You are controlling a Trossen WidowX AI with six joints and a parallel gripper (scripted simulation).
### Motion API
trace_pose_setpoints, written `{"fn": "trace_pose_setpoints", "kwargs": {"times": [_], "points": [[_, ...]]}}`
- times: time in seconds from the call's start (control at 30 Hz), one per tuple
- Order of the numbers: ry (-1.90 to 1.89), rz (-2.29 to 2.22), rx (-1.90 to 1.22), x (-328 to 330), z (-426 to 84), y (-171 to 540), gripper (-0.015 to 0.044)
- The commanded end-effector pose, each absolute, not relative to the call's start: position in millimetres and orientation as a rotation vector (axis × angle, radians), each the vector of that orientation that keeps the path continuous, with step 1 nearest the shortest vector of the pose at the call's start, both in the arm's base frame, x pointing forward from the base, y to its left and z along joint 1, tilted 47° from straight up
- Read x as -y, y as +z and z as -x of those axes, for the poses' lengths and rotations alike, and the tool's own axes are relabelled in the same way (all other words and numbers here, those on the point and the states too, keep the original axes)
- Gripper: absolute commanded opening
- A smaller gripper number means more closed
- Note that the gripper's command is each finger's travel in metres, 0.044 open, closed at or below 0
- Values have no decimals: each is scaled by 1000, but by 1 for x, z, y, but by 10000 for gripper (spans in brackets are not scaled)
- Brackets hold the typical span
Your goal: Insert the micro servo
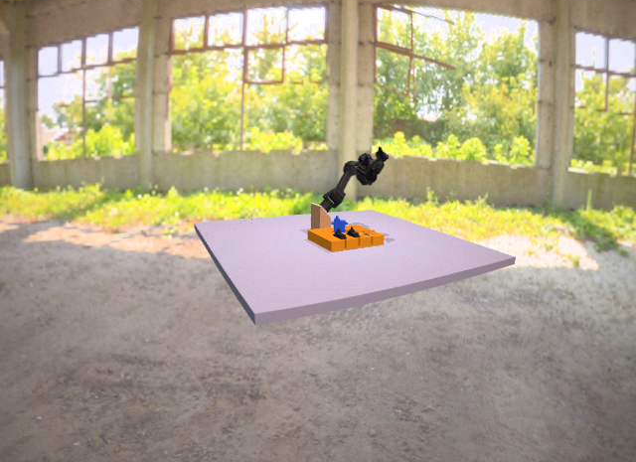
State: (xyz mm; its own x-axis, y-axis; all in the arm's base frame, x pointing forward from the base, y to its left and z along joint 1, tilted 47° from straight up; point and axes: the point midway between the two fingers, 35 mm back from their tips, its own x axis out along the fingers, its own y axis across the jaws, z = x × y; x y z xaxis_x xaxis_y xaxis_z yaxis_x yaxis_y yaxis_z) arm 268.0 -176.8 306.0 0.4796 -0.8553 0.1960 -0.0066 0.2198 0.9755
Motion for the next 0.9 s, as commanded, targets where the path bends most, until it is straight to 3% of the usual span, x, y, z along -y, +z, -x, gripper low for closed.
{"fn": "trace_pose_setpoints", "kwargs": {"times": [0.0, 0.87], "points": [[-751, -1129, 798, 179, -279, 299, 440], [-875, -565, 58, 193, -326, 221, 440]]}}
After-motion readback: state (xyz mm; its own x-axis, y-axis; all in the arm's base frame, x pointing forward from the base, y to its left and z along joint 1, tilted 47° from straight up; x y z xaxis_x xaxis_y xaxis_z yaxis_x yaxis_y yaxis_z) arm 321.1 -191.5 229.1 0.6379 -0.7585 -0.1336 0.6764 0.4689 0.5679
